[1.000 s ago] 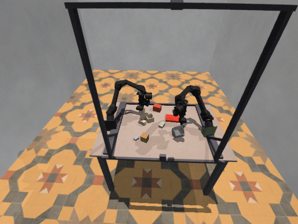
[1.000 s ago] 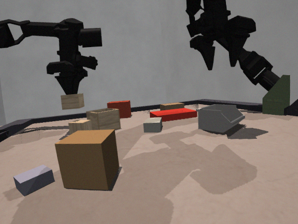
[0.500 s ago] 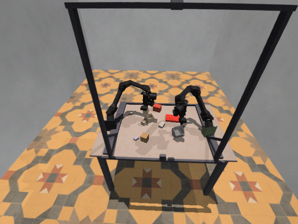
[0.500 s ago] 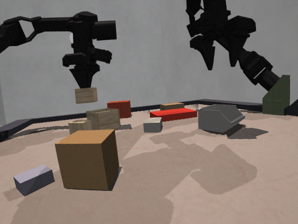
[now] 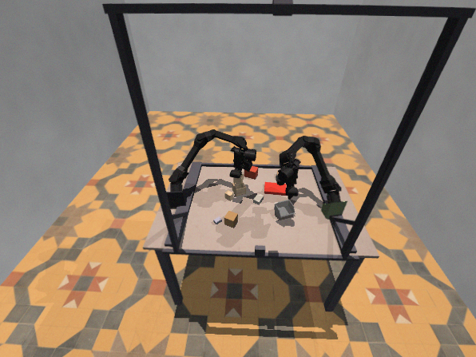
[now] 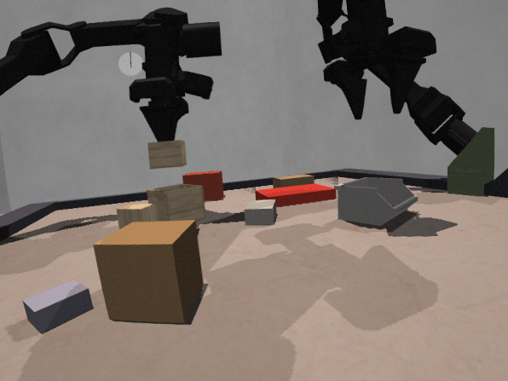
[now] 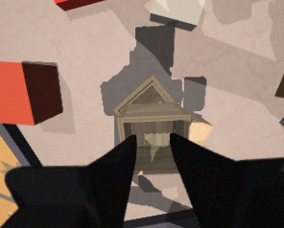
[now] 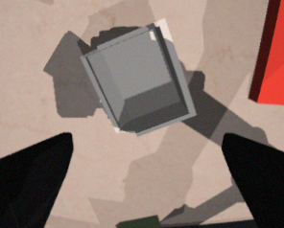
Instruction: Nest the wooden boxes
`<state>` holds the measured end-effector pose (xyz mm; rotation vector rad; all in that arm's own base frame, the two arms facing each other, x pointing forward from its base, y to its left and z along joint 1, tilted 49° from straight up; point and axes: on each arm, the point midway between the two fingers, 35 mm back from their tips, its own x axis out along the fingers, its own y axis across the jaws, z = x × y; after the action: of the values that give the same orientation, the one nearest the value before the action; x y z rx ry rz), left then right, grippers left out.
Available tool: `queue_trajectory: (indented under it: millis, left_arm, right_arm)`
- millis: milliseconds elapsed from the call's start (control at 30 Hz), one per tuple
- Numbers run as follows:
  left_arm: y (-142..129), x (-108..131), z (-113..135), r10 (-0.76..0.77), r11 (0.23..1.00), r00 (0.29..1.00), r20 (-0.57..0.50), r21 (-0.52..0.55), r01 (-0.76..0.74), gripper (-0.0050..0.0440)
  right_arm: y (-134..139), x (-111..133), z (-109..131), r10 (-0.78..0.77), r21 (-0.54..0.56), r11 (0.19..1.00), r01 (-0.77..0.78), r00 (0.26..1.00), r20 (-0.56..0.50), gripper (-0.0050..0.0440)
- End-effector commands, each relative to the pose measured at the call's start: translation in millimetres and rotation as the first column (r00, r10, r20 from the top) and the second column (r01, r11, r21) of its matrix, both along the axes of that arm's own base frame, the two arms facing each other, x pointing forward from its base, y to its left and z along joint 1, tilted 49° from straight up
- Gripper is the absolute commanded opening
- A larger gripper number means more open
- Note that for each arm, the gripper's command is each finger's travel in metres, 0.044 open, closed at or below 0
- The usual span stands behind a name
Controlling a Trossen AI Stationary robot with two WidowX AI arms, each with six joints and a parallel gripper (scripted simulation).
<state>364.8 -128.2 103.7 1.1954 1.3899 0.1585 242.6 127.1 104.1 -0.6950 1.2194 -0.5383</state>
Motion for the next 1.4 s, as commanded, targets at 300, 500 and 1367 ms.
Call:
queue_trajectory:
  millis: [300,500,1367]
  left_arm:
    - [-6.0,3.7,7.3,-0.001,1.000,1.000,0.022,-0.014,0.001,0.0224]
    - [-6.0,3.7,7.3,-0.001,1.000,1.000,0.022,-0.014,0.001,0.0224]
    - [-6.0,3.7,7.3,-0.001,1.000,1.000,0.022,-0.014,0.001,0.0224]
  right_arm:
    - [-17.3,3.2,5.0,-0.064,0.113,0.991,0.067,0.998,-0.028,0.0400]
    - [-22.8,4.7,4.8,-0.079,0.157,0.984,0.086,0.996,-0.052,0.0400]
    - [-62.8,41.0,28.5,0.123,0.688,0.724,-0.045,0.990,-0.065,0.0400]
